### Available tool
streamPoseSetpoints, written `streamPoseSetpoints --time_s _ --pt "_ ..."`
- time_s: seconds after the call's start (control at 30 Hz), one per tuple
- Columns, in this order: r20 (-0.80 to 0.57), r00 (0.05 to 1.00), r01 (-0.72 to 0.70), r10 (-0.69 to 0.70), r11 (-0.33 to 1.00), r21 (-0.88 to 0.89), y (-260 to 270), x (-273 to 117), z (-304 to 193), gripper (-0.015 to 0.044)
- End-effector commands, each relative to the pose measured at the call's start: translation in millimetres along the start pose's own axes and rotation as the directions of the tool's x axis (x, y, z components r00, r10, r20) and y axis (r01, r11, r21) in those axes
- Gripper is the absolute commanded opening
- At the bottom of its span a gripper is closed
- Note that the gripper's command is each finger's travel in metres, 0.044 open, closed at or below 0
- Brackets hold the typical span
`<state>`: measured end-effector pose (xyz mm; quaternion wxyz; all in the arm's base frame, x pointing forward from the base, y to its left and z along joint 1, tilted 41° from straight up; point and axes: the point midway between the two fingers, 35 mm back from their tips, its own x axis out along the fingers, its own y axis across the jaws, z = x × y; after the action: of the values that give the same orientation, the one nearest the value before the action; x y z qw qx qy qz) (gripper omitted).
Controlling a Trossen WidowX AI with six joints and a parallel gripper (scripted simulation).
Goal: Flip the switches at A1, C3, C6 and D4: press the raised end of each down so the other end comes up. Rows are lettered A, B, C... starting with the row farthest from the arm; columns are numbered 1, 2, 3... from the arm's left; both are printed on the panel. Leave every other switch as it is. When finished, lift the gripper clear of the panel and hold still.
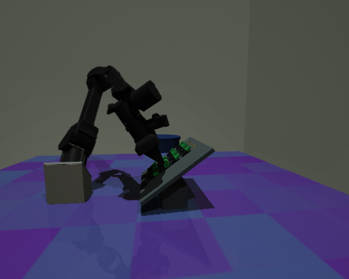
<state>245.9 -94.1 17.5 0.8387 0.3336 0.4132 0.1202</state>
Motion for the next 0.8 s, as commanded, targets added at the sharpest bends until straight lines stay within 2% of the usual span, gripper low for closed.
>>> streamPoseSetpoints --time_s 0.0,0.1,0.3,0.4,0.53,0.67,0.77 --pt "0.031 0.999 0.014 -0.013 1.000 -0.010 -3 -37 4 0.0000" --pt "0.042 0.999 0.011 -0.011 1.000 -0.008 -1 -56 2 0.0000" --pt "0.042 0.999 0.011 -0.011 1.000 -0.007 1 -56 1 0.0000" --pt "0.041 0.999 0.011 -0.010 1.000 -0.006 19 -56 -14 0.0000" --pt "0.040 0.999 0.010 -0.009 1.000 -0.005 41 -54 -37 0.0000" --pt "0.038 0.999 0.010 -0.010 1.000 -0.005 42 -53 -39 0.0000" --pt "0.020 1.000 0.013 -0.012 1.000 -0.006 41 -32 -37 0.0000"
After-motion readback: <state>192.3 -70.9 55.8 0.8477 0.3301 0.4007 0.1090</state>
